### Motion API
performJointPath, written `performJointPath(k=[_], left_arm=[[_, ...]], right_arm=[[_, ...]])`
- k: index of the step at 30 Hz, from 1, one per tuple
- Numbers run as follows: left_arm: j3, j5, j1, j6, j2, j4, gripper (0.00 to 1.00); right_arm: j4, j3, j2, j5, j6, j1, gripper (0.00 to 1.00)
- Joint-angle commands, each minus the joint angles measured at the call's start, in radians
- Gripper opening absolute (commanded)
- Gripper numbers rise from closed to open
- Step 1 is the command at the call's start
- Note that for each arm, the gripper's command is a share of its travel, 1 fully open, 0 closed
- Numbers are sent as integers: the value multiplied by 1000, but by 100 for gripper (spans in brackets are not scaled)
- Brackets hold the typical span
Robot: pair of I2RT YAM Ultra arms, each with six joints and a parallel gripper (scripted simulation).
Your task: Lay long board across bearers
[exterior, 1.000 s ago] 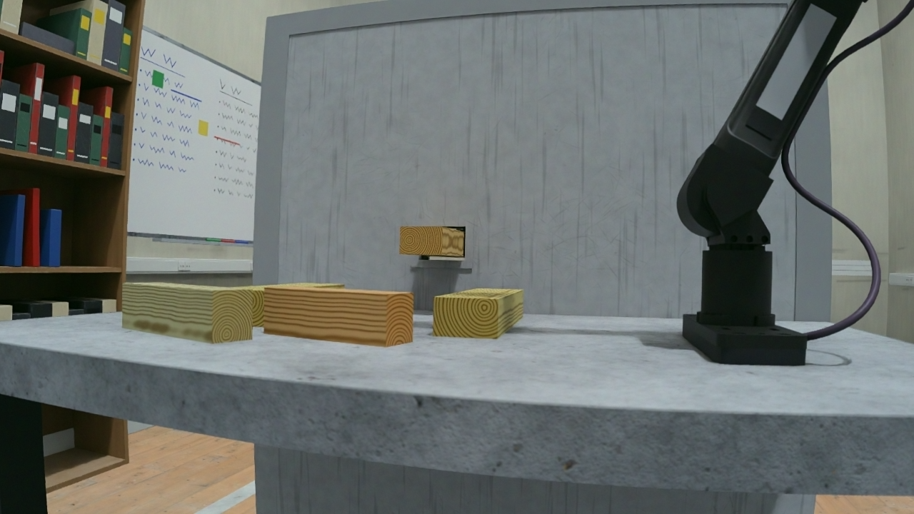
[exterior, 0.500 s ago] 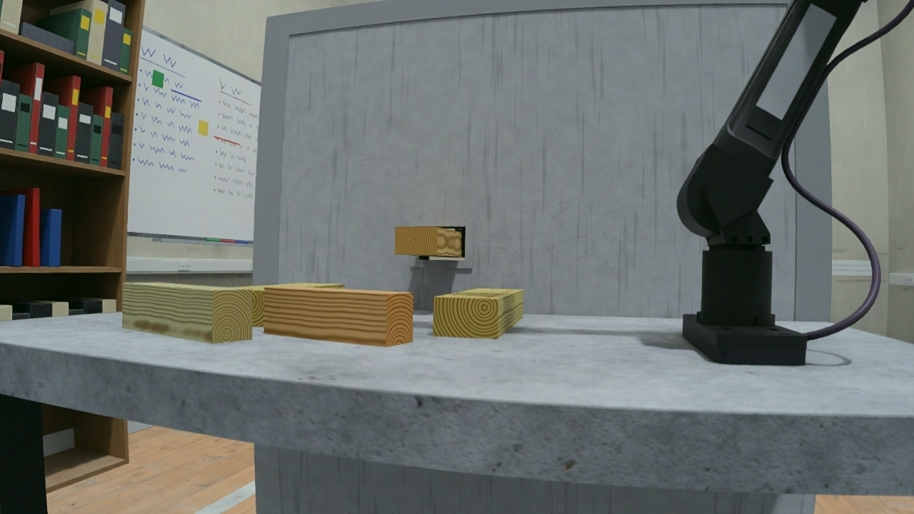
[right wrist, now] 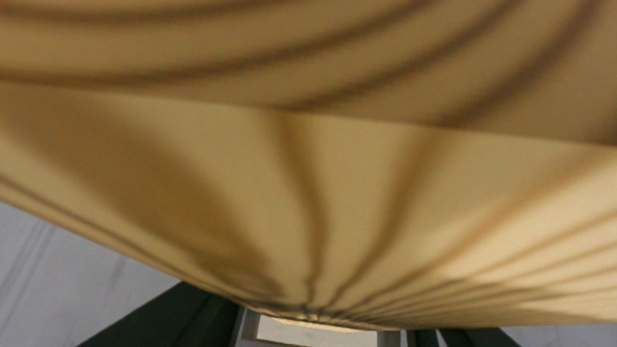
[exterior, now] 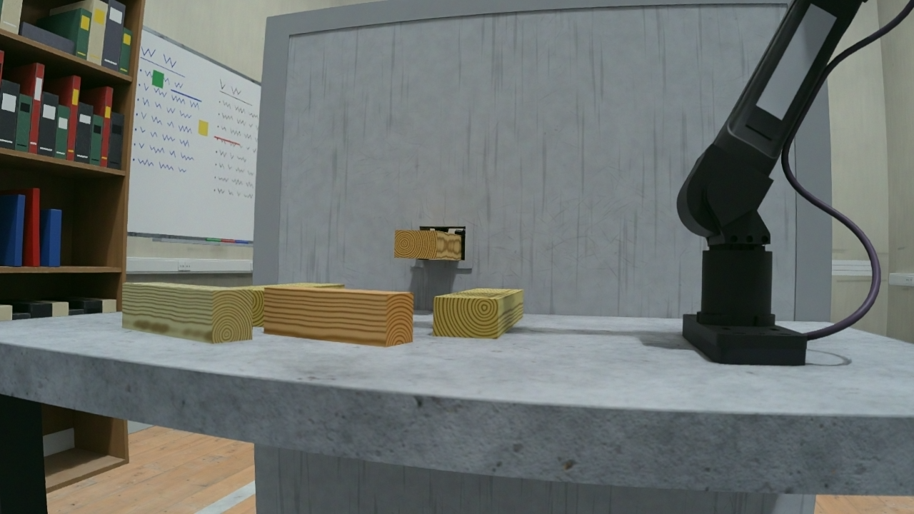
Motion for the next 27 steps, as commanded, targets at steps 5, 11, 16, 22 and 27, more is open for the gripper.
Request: performJointPath(k=[5, 11, 16, 22, 27], left_arm=[[7, -4, -8, 9, -30, -5, 100], [7, -4, -8, 9, -30, -5, 100], [7, -4, -8, 9, -30, -5, 100], [7, -4, -8, 9, -30, -5, 100], [7, -4, -8, 9, -30, -5, 100]], right_arm=[[37, 24, -42, -54, 6, 7, 0], [38, -21, -42, -53, 9, 11, 0], [40, -9, -46, -53, 9, 8, 0], [40, -15, -48, -53, 10, 11, 0], [-4, 19, -45, -52, -3, 13, 0]])
